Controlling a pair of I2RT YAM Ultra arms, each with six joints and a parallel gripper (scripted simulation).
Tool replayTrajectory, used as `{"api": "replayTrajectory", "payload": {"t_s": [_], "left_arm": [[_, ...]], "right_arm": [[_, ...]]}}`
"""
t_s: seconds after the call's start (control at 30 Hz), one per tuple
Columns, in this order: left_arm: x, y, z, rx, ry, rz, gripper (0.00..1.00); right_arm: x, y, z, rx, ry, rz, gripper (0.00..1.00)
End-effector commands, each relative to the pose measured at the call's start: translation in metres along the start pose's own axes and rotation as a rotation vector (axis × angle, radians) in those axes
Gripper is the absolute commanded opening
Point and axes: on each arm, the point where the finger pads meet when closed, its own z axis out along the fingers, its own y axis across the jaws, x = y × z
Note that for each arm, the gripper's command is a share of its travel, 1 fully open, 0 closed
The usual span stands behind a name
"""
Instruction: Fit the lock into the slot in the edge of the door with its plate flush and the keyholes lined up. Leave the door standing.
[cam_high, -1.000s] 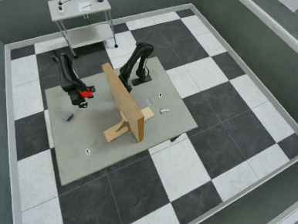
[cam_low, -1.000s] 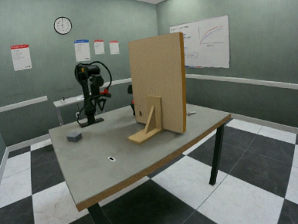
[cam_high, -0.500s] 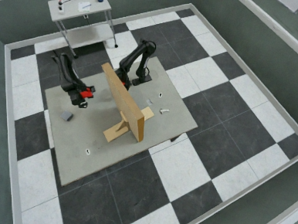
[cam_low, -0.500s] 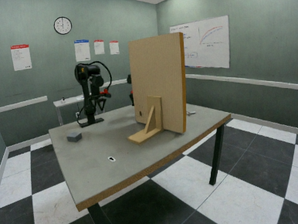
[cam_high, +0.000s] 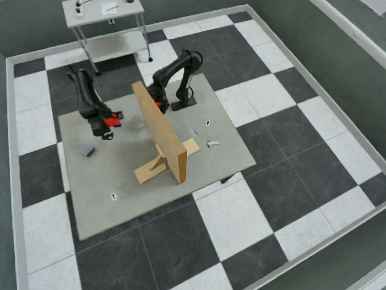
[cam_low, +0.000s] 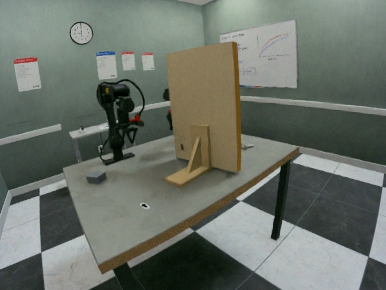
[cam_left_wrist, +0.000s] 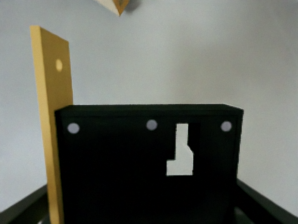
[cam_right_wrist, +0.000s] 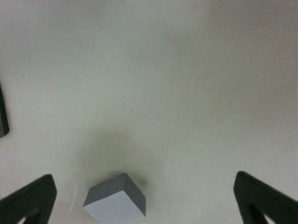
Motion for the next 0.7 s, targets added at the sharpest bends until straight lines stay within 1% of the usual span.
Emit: {"api": "replayTrajectory", "payload": {"t_s": [0.0,0.03,0.1,0.2,0.27,0.37,0.4,0.47,0.67], "left_arm": [[-0.004,0.001,-0.006,0.013,0.008,-0.037,0.76],[-0.001,0.001,-0.003,0.023,0.032,-0.055,0.76],[0.015,0.004,0.011,0.033,0.115,-0.097,0.76],[0.024,0.004,0.017,0.069,0.188,-0.166,0.76],[0.023,0.002,0.016,0.102,0.213,-0.213,0.76],[0.026,0.002,0.015,0.119,0.221,-0.236,0.76],[0.033,0.003,0.02,0.126,0.259,-0.261,0.76],[0.039,0.002,0.025,0.145,0.319,-0.31,0.76],[0.048,-0.003,0.028,0.226,0.435,-0.46,0.76]], "right_arm": [[-0.001,-0.001,-0.007,0.012,0.0,-0.005,1.0],[-0.001,-0.001,-0.007,0.012,0.0,-0.005,1.0],[-0.001,-0.001,-0.007,0.012,0.0,-0.005,1.0],[-0.001,-0.001,-0.007,0.012,0.0,-0.005,1.0],[-0.001,-0.001,-0.007,0.012,0.0,-0.005,1.0],[-0.001,-0.001,-0.007,0.012,0.0,-0.005,1.0],[-0.001,-0.001,-0.007,0.012,0.0,-0.005,1.0],[-0.001,-0.001,-0.007,0.012,0.0,-0.005,1.0],[-0.001,-0.001,-0.007,0.012,0.0,-0.005,1.0]]}}
